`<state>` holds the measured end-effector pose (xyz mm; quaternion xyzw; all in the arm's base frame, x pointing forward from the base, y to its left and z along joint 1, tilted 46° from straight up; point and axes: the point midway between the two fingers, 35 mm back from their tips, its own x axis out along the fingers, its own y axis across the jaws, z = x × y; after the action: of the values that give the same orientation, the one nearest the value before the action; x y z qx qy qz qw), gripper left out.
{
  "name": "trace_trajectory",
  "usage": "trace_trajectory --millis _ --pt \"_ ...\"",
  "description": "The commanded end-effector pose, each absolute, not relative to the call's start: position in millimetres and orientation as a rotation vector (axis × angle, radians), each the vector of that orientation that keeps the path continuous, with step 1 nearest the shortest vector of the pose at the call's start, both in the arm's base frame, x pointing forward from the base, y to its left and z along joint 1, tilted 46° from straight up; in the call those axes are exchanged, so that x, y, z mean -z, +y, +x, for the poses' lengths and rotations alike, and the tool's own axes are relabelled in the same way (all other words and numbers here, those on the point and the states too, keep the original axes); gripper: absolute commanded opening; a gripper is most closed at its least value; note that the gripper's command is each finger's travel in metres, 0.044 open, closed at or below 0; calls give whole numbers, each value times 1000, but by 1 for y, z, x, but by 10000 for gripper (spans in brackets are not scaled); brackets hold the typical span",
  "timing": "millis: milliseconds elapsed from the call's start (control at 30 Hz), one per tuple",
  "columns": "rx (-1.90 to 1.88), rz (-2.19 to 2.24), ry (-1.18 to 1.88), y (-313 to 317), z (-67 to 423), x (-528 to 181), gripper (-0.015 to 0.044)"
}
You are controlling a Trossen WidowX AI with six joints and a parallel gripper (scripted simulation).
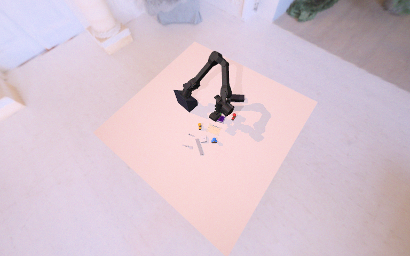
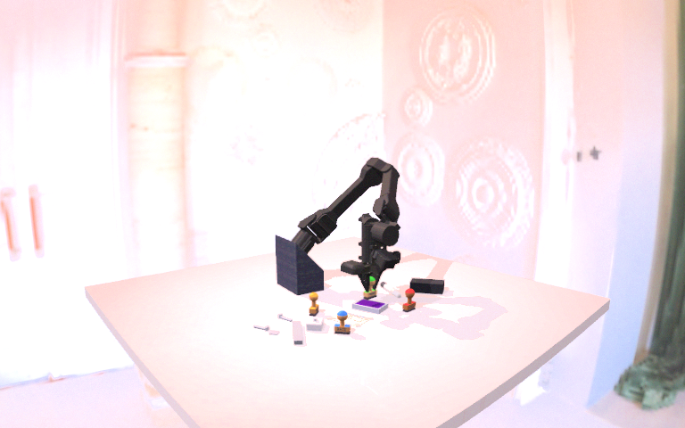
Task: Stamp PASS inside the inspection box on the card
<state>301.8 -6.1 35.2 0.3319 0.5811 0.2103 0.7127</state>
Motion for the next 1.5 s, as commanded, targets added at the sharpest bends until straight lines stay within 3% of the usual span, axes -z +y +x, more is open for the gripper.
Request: trace_trajectory --millis 0,667,1467 --pt "-465 727 1284 -11 302 -40 0" --pt "-452 747 1291 -31 295 -59 0" --pt "113 1414 1474 -70 311 -29 0"
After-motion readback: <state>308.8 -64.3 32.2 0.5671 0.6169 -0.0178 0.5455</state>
